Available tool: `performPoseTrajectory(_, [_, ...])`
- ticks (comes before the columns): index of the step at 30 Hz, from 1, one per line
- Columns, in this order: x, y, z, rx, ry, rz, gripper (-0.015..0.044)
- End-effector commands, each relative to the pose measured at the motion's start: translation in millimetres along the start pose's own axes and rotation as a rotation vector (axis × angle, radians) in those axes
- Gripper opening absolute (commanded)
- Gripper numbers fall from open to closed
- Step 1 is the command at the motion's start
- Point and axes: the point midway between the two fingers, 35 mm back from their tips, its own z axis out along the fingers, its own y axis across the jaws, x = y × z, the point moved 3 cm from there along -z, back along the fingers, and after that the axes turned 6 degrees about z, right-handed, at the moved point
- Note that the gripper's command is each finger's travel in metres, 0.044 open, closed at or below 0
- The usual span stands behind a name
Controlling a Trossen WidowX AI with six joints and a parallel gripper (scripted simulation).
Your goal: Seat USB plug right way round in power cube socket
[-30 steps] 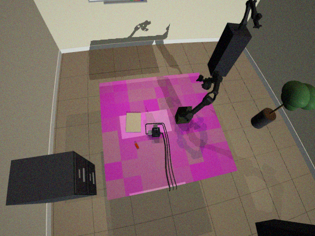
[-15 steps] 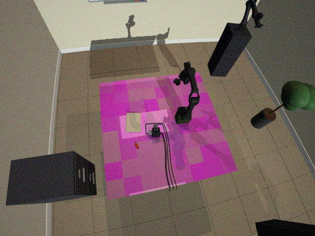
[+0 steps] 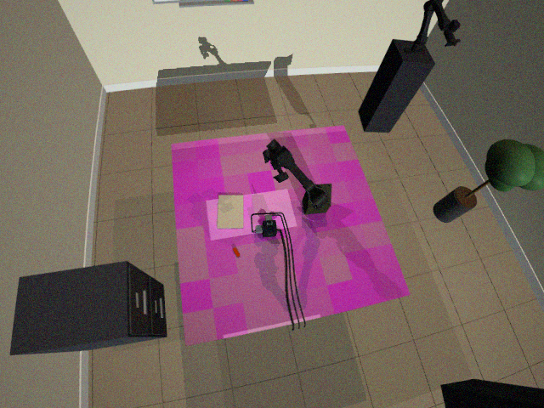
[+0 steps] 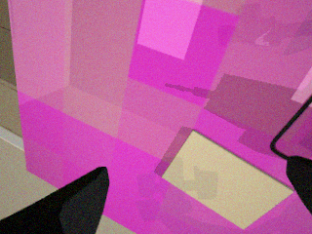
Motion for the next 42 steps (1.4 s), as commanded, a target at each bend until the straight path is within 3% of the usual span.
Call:
performPoseTrajectory(1, [36,-46,24,0.063,-0.015,-0.286,0.0440])
performPoseTrajectory(7, [78,-138,65,0.223,0.000,-0.750,0.0440])
performPoseTrajectory(14, [88,-232,92,0.392,0.045,-1.148,0.0440])
performPoseTrajectory(42, [87,-242,106,0.396,0.047,-1.155,0.0440])
